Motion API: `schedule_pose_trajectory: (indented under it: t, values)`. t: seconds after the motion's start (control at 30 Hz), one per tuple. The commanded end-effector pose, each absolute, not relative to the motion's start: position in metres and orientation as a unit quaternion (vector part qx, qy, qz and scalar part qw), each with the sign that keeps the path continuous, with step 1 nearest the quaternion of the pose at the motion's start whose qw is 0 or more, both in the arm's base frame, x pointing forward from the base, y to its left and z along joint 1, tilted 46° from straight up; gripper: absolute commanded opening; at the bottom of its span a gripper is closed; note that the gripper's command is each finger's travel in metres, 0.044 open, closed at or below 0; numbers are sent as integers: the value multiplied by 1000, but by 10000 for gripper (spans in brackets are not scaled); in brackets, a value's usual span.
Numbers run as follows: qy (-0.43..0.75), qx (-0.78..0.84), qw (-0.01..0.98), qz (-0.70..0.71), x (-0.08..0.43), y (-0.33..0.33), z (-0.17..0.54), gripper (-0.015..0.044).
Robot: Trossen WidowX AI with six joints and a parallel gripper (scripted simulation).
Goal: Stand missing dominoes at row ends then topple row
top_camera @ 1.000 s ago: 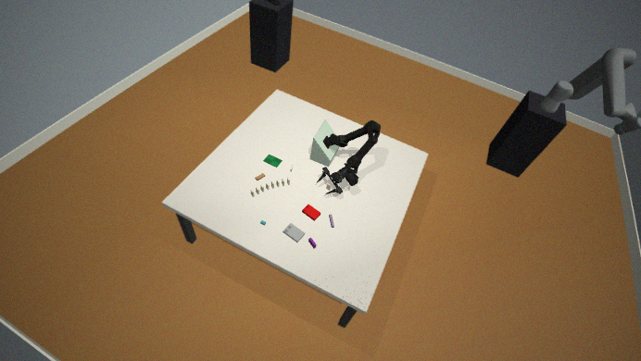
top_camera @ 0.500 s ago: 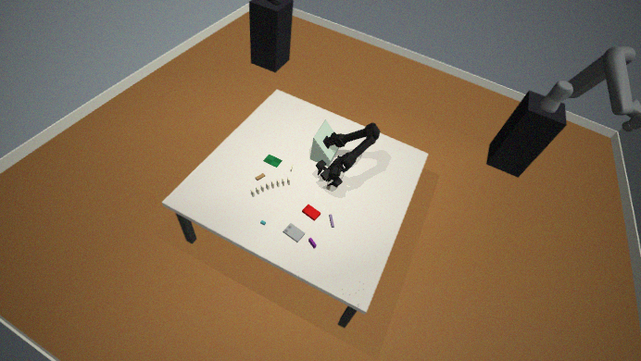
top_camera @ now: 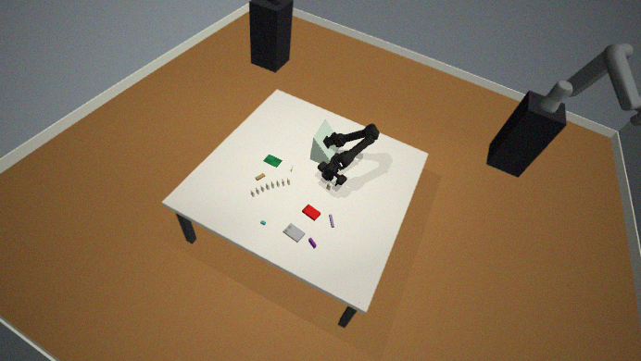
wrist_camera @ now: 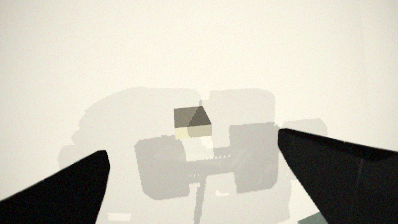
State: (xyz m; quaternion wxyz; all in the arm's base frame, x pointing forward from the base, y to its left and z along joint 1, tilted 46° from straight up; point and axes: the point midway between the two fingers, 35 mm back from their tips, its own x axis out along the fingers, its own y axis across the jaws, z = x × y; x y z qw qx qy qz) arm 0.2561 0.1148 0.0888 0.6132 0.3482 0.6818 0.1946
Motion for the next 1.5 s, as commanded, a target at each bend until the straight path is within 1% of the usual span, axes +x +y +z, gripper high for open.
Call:
schedule_pose_trajectory:
  t: [0.0,0.1,0.6,1.0,1.03,1.37,1.47]
  values:
    - [689,351,604,193,251,135,68,440]
    - [689,353,603,195,248,148,56,440]
    - [689,353,603,195,248,160,45,440]
    - [689,353,603,195,248,160,45,125]
    - [689,353,603,195,248,160,45,107]
    - [689,353,603,194,249,159,46,107]
    - [689,348,606,190,257,133,67,107]
